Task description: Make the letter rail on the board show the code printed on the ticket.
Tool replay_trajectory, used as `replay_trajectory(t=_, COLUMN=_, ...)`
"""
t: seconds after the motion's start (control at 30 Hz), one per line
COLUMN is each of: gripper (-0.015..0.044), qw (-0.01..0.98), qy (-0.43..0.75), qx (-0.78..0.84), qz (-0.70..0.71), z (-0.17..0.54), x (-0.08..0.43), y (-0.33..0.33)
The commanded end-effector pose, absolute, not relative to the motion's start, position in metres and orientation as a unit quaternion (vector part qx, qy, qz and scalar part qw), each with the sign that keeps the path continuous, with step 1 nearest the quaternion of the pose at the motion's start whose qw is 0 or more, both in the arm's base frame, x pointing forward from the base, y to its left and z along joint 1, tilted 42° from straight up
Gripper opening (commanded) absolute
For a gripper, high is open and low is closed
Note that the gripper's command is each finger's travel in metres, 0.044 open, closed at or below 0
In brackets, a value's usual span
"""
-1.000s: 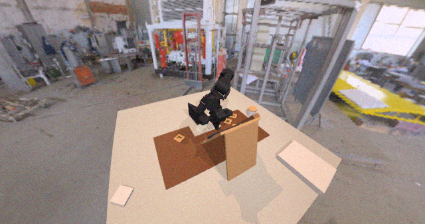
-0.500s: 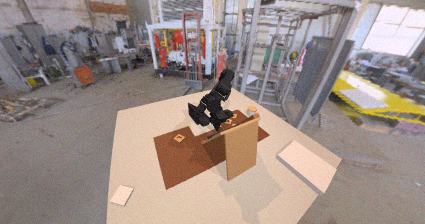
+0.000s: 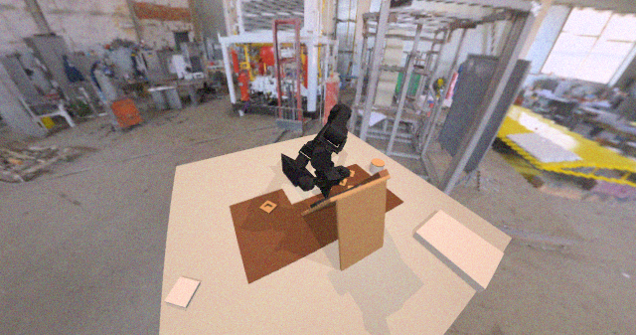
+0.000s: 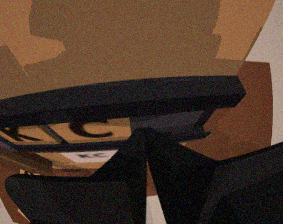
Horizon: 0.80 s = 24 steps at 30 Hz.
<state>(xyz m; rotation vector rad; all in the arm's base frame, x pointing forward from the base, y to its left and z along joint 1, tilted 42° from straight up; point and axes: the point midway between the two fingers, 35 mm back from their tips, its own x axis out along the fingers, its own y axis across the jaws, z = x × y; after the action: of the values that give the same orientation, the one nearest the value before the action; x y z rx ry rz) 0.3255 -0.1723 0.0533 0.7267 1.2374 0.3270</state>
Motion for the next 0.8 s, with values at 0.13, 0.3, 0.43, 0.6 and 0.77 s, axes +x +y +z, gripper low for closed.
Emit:
replay_trajectory(t=0.13, gripper=0.0000, qw=0.742, qy=0.563, qx=0.333, qz=0.149, z=0.0519, x=0.3304, y=-0.1710)
replay_trajectory(t=0.3, gripper=0.0000, qw=0.742, qy=0.563, qx=0.333, qz=0.149, z=0.0508, x=0.3325, y=-0.1704)
replay_trajectory(t=0.43, gripper=0.0000, qw=0.742, qy=0.563, qx=0.333, qz=0.149, z=0.0503, x=0.3335, y=-0.1701)
replay_trajectory(t=0.6, gripper=0.0000, qw=0.742, qy=0.563, qx=0.333, qz=0.149, z=0.0513, x=0.3319, y=-0.1697)
replay_trajectory(t=0.77, gripper=0.0000, qw=0.742, qy=0.563, qx=0.333, qz=0.149, z=0.0530, x=0.3313, y=-0.1684)
